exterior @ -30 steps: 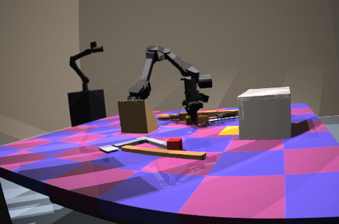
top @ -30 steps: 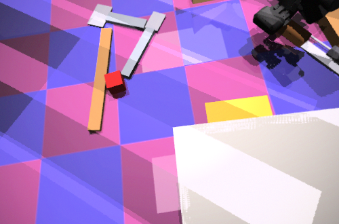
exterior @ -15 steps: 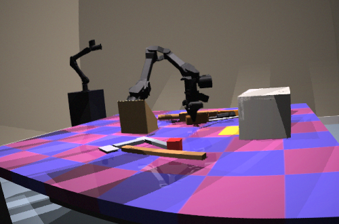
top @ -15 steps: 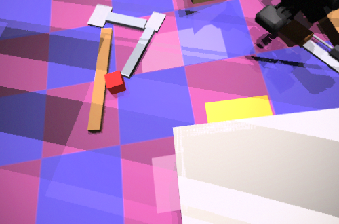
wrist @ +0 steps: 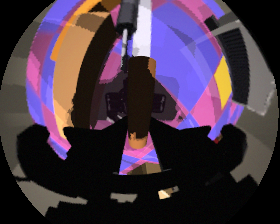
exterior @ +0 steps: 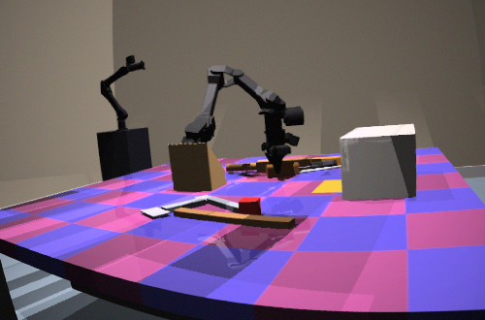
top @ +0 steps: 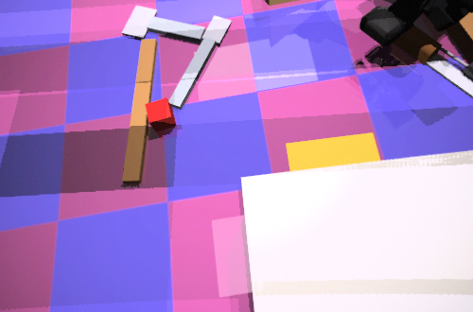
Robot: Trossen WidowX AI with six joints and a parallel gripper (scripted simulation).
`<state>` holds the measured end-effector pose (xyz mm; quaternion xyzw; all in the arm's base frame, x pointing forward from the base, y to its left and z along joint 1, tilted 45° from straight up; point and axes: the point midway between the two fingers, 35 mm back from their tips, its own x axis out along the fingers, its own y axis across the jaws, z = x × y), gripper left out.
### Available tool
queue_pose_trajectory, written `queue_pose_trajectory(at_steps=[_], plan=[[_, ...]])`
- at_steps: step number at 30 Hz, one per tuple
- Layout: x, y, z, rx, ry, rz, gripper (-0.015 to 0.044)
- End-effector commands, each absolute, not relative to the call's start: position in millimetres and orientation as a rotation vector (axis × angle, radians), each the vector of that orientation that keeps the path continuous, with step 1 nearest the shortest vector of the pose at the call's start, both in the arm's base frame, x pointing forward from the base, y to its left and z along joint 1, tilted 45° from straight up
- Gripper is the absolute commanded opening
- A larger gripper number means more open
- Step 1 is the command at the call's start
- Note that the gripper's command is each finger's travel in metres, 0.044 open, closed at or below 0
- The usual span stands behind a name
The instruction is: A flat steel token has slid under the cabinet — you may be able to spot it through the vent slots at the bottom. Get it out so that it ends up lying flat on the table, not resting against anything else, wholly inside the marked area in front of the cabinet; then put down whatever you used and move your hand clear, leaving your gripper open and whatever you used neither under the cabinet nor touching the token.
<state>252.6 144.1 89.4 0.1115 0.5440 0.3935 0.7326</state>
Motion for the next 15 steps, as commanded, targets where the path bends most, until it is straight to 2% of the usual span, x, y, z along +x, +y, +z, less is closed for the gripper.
queue_pose_trajectory(at_steps=[1,15], plan=[[253.3,146.8,93.2,0.235,1.184,0.877,0.0],[254.2,151.7,98.4,0.236,1.184,0.876,0.0]])
